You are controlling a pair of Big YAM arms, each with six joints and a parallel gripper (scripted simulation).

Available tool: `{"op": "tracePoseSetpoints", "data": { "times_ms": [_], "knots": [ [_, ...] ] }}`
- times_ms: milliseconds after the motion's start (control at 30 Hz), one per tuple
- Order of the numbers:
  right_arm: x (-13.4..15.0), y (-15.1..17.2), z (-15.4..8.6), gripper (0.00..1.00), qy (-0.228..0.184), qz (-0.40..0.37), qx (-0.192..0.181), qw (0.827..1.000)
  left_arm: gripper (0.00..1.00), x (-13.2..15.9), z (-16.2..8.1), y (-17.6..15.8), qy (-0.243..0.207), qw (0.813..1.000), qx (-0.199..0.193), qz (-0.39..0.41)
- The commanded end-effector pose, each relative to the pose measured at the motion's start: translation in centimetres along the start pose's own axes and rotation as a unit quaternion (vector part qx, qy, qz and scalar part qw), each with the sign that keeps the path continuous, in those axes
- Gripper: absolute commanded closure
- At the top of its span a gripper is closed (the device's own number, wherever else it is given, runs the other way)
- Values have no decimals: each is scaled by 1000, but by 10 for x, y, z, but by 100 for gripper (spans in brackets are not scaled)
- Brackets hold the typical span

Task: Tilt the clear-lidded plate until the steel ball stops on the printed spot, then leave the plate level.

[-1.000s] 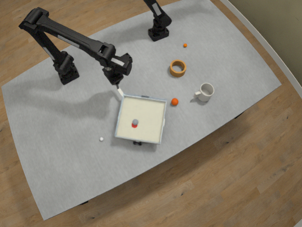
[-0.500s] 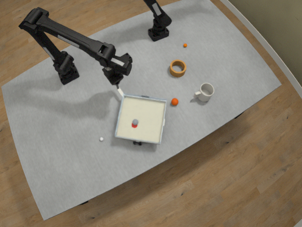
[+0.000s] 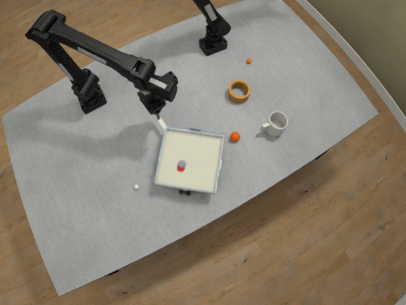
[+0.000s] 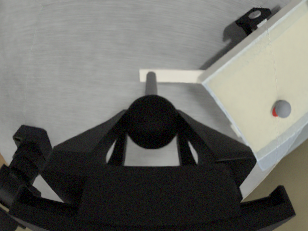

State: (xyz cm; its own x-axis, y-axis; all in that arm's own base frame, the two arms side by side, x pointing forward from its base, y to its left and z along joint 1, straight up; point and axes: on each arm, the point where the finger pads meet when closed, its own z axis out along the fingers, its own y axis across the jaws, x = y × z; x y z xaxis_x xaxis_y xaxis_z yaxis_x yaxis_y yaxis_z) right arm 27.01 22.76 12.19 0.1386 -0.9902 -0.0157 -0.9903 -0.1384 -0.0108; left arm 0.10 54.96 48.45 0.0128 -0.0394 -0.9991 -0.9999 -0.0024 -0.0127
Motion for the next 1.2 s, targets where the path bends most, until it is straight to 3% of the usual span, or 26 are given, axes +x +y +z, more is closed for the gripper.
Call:
{"op": "tracePoseSetpoints", "data": {
  "times_ms": [0, 167, 200, 233, 467, 767, 1167],
  "knots": [
    [14, 0, -3, 100, 9, 5, -4, 1000, 0, -16, -5, 7, -20, 1000, -5, 6],
    [10, -6, -9, 100, 5, 5, 2, 1000, 0, -16, -5, 7, -20, 1000, -5, 6],
    [10, 2, 7, 100, 15, 16, -14, 1000, 0, -16, -5, 7, -20, 1000, -5, 6],
    [-3, 3, 11, 100, 10, 4, -5, 1000, 0, -16, -5, 7, -20, 1000, -5, 6],
    [-5, 5, 10, 100, 11, 4, -10, 1000, 0, -16, -5, 7, -20, 1000, -5, 6],
    [-18, -12, -11, 100, -2, 4, 8, 1000, 0, -16, -5, 7, -20, 1000, -5, 6],
    [-21, -13, -14, 100, -3, 4, 8, 1000, 0, -16, -5, 7, -20, 1000, -5, 6]
  ]
}}
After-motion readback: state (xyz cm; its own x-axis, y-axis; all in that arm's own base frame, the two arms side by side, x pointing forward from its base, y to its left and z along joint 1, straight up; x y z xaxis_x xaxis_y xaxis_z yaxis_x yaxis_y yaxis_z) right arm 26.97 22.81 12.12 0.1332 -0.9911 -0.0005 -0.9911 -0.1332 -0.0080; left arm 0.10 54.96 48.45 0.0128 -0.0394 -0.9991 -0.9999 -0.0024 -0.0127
